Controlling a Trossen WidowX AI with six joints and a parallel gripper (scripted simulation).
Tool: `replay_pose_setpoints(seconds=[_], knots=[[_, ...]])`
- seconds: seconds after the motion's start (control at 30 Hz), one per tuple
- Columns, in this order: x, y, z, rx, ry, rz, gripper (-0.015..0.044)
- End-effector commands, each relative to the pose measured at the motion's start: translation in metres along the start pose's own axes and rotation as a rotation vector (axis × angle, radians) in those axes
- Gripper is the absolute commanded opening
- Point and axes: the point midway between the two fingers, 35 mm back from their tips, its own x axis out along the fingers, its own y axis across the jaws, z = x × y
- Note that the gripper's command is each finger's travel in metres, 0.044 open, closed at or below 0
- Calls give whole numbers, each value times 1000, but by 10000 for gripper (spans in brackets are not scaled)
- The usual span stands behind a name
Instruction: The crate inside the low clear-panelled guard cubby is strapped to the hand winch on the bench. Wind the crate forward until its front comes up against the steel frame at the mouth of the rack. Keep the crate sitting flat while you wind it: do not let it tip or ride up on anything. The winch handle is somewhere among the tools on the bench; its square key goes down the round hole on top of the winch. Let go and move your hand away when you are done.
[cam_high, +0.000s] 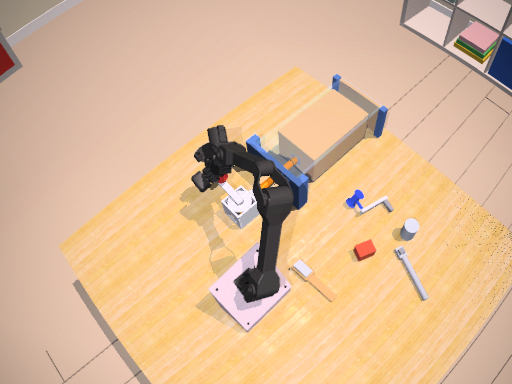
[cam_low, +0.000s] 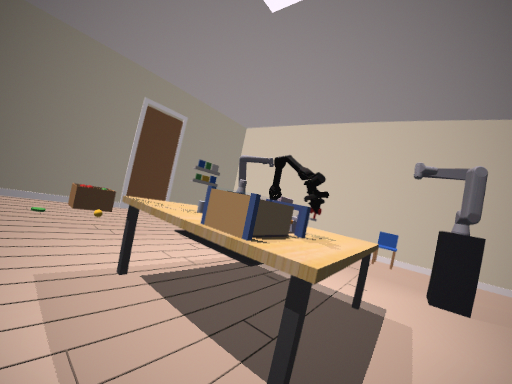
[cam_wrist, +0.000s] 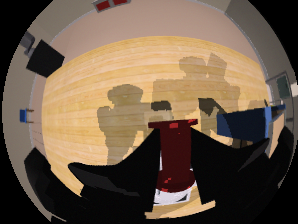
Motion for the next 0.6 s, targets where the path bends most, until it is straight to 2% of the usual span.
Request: replay_pose_setpoints(seconds=[0.0,0.57], knots=[[-1,26,-6,-28,16,48,0],[-6,51,-15,-29,16,50,0]])
